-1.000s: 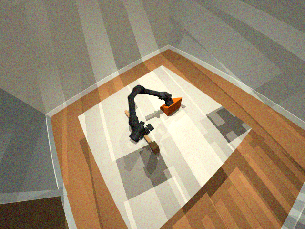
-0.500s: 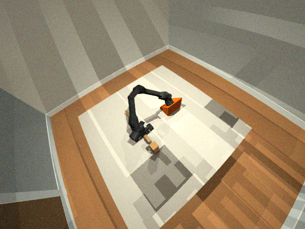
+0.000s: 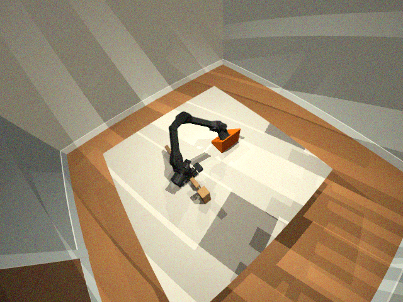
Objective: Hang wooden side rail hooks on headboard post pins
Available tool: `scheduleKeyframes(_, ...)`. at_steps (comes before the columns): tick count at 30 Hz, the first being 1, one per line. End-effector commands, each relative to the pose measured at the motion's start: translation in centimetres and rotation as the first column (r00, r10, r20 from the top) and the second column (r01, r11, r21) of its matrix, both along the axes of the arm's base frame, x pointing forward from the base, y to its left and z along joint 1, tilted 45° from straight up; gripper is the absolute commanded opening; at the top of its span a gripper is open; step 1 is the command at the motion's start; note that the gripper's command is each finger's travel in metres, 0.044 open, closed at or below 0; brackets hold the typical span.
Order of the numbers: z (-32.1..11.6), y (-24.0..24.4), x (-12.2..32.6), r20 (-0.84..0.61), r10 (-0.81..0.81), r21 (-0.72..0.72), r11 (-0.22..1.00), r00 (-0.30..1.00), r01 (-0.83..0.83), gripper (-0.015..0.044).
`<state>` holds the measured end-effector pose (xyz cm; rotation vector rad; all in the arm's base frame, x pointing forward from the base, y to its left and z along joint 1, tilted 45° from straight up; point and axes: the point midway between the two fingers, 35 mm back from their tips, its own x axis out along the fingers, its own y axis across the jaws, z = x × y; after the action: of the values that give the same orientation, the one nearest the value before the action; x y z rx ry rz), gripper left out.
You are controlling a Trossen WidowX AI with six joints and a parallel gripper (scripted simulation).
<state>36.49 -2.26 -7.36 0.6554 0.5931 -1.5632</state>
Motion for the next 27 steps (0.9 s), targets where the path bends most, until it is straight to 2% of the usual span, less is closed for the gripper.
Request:
scheduleKeyframes(1, 0.38, 0.67, 0.39, 0.015, 0.010, 0.003, 1.000, 1.000, -0.010, 0.0000)
scheduleKeyframes(27, 0.68, 0.97, 0.41, 0.015, 0.010, 0.003, 1.000, 1.000, -0.010, 0.0000)
